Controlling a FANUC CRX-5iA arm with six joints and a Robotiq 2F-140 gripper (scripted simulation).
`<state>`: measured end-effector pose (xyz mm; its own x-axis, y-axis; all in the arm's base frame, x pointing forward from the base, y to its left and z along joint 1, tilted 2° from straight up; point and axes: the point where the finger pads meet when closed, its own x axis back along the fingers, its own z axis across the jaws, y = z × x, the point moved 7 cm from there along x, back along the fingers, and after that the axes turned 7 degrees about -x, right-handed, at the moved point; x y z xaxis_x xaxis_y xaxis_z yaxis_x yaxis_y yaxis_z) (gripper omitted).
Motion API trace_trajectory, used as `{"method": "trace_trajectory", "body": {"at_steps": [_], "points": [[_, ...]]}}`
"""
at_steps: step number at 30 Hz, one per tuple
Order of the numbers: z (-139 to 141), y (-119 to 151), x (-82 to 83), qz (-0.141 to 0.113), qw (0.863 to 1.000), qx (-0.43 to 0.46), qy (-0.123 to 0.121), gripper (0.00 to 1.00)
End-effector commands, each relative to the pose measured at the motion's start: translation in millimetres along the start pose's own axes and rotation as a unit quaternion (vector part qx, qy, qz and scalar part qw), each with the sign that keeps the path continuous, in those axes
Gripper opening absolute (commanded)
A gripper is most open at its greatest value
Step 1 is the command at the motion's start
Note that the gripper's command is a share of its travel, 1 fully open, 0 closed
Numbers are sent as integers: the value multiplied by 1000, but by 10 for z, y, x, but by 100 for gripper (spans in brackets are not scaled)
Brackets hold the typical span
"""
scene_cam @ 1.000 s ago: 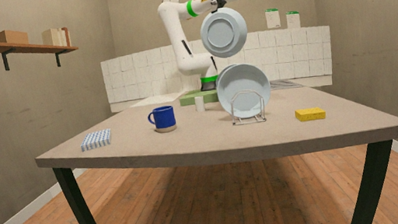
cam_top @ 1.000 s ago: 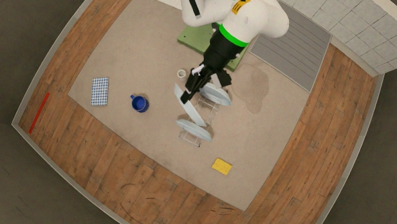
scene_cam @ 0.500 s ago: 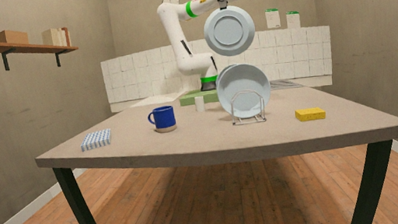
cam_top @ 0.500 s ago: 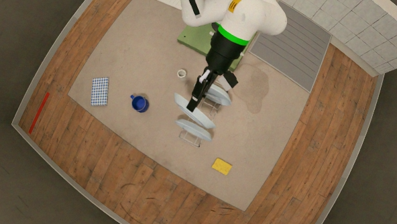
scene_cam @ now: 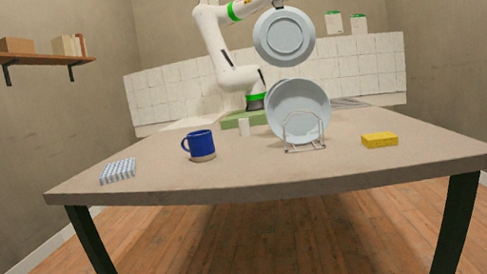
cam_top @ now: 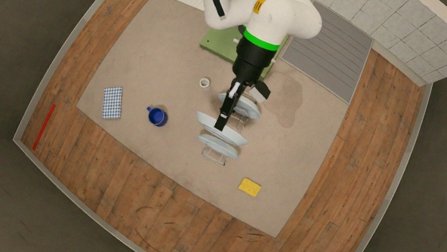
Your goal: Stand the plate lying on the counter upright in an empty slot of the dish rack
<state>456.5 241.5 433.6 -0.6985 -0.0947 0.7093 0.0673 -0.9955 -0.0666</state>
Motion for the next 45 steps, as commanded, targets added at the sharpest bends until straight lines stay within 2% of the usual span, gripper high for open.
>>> {"method": "trace_trajectory", "body": {"at_steps": [1,15,45], "points": [[11,-8,5,2,1000,3,1,10],[22,-47,-5,13,1000,24,1,10],[22,-50,-5,14,1000,26,1,10]]}}
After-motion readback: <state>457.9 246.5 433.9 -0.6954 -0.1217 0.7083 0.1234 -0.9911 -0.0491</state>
